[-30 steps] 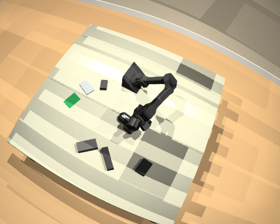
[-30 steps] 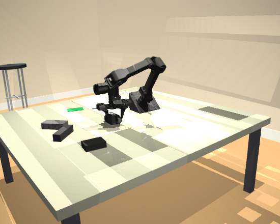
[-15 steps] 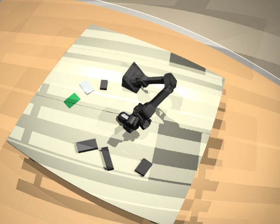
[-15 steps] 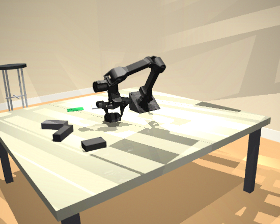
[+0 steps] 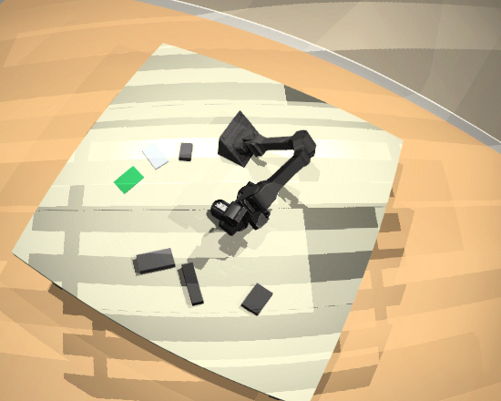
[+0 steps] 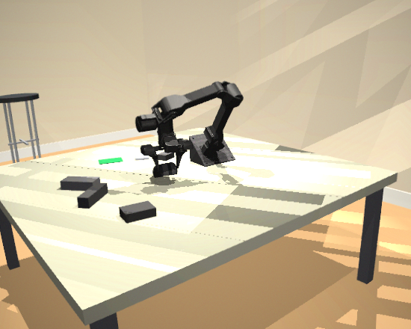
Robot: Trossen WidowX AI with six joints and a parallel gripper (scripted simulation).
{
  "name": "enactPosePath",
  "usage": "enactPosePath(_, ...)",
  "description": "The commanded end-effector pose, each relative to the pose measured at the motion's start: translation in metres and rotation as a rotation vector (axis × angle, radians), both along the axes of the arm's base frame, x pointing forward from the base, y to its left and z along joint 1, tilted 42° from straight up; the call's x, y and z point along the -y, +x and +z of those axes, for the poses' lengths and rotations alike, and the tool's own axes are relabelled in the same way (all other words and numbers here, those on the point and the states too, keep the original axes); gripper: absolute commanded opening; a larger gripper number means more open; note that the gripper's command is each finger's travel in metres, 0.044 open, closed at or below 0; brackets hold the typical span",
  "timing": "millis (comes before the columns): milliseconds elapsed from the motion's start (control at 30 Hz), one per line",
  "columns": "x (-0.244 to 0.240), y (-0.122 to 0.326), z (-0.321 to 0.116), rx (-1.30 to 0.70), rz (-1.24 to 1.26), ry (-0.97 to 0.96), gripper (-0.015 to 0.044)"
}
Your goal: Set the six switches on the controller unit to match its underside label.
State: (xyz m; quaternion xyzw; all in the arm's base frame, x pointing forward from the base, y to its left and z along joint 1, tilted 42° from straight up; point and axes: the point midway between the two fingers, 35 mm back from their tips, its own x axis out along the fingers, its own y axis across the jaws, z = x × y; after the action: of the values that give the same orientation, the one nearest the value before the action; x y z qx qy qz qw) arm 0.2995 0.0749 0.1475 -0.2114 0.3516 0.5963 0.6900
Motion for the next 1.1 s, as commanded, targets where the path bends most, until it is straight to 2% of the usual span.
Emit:
enactPosePath(0, 0.007, 0.001, 0.001, 0.004, -0.008, -0.004, 0.0335)
enactPosePath(1067, 0.032, -0.004, 0.005, 0.003, -0.008, -0.005, 0.0335)
